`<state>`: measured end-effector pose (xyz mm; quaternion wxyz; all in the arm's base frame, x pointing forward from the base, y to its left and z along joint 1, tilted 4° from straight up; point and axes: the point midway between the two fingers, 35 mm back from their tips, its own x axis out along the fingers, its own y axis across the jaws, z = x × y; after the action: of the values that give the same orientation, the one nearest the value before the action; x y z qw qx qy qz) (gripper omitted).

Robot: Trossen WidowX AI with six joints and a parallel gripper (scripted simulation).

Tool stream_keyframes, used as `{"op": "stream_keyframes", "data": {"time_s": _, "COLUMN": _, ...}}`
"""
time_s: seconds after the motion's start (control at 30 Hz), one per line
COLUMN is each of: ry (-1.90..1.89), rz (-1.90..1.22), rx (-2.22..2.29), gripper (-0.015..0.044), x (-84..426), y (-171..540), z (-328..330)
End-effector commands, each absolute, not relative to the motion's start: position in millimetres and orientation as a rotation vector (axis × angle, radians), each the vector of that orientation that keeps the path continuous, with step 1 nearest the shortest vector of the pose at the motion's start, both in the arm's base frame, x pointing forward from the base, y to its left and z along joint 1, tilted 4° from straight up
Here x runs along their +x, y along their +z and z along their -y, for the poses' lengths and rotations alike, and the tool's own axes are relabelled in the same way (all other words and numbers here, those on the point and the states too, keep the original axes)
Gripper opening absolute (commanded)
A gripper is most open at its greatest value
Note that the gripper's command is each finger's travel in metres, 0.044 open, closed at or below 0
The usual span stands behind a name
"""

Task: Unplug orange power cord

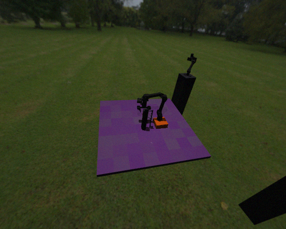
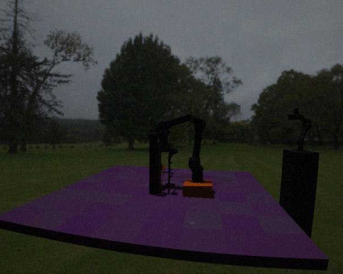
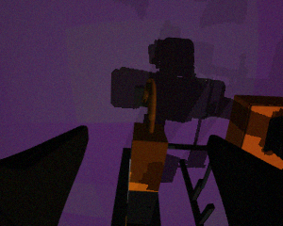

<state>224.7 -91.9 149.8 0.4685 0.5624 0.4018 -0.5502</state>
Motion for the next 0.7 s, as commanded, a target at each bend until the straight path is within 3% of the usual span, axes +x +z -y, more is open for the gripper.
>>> {"op": "stream_keyframes", "data": {"time_s": 0.0, "ry": -1.353, "rz": -0.982, "rx": 1.377, "gripper": 0.044, "x": 219.1, "y": 156.3, "z": 116.6}}
{"op": "stream_keyframes", "data": {"time_s": 0.13, "ry": -1.355, "rz": -0.98, "rx": 1.374, "gripper": 0.044, "x": 209.9, "y": 163.1, "z": 142.8}}
{"op": "stream_keyframes", "data": {"time_s": 0.67, "ry": -1.355, "rz": -0.98, "rx": 1.374, "gripper": 0.044, "x": 209.9, "y": 163.1, "z": 142.8}}
